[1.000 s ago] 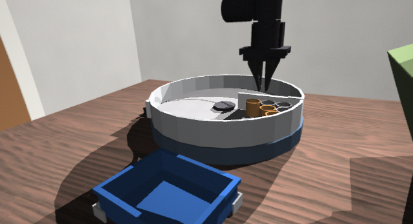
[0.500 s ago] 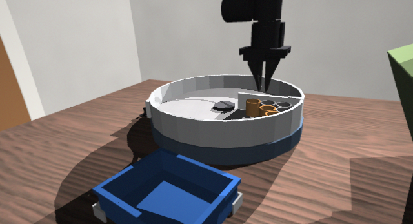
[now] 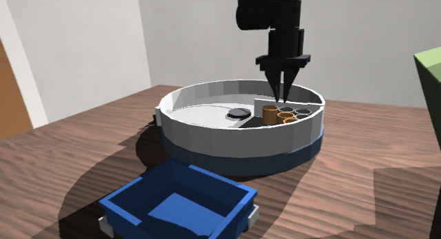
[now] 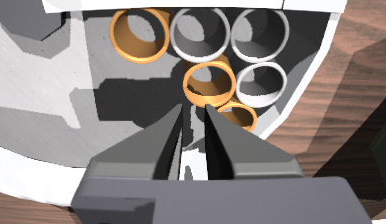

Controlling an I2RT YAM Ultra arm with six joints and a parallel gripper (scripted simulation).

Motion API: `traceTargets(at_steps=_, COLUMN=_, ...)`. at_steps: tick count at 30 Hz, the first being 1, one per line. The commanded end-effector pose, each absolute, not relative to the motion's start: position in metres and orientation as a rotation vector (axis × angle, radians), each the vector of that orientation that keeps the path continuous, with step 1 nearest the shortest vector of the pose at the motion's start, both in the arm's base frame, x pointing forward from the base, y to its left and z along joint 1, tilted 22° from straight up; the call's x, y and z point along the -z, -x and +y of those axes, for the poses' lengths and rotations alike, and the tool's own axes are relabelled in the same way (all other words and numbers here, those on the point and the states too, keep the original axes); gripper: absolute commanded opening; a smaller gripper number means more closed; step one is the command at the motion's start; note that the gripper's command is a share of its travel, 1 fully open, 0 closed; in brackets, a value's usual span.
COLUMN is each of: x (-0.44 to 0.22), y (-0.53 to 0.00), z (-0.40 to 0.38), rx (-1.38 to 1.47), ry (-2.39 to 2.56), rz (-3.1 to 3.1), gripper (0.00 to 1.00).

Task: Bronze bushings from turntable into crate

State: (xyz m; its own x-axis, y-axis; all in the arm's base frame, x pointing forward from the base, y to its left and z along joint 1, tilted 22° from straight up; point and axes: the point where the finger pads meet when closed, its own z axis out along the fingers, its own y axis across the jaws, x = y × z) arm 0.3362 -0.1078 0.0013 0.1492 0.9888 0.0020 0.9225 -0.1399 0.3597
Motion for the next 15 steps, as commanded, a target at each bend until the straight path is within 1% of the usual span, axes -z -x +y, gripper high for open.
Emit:
traceTargets(at_steps=1, x=-0.004, y=-0.352, z=-0.116, rx=-0.347, ry=-2.127, rz=1.811, gripper=0.15)
traceTargets(at_steps=5, x=0.003, y=-0.356, z=-0.115, rx=-0.348, ry=-2.123, rz=1.816, gripper=0.15)
traceTargets(at_steps=7, x=-0.010, y=-0.360, z=-0.117, rx=-0.370, ry=-2.096, rz=1.795, gripper=0.15)
traceTargets(at_steps=15, x=-0.009, y=-0.357, z=-0.116, rx=-0.363, ry=-2.103, rz=1.804, gripper=0.15)
